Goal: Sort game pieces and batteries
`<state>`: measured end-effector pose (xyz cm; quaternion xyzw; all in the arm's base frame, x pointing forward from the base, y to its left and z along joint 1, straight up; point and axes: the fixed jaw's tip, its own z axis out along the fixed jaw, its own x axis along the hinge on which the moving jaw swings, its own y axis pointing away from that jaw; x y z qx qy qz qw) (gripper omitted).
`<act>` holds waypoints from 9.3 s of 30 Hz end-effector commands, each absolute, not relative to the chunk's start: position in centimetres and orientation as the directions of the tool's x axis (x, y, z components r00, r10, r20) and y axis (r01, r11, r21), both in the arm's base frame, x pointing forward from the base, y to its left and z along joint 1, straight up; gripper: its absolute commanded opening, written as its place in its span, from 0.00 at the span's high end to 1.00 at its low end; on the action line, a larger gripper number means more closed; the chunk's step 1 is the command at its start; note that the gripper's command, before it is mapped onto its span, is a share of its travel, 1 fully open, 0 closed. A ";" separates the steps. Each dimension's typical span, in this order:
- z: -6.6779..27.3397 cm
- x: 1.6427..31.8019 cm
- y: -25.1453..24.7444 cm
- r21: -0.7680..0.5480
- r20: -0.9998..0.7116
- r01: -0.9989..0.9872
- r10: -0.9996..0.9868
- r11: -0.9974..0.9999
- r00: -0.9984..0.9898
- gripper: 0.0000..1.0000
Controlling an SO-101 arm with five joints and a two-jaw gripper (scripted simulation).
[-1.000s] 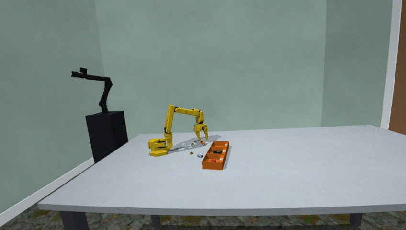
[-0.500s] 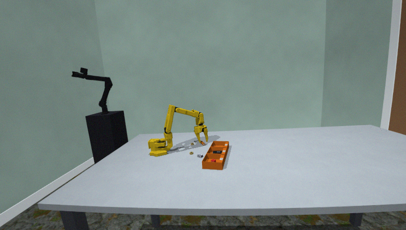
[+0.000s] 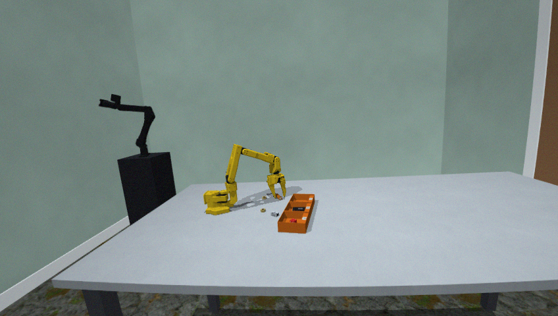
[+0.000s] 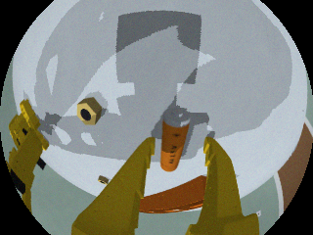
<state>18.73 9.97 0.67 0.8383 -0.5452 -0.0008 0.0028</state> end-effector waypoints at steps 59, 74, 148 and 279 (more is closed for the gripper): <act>1.0 19.0 10.4 -0.026 -0.002 -0.908 -0.908 -0.418 0.418 1.00; 1.1 19.0 10.4 -0.026 -0.002 -0.908 -0.908 -0.418 0.418 1.00; 7.1 21.8 5.3 -0.042 0.020 -0.765 -0.766 -0.642 0.642 1.00; 8.8 28.1 -7.8 0.001 0.316 -0.240 -0.227 -0.971 0.921 1.00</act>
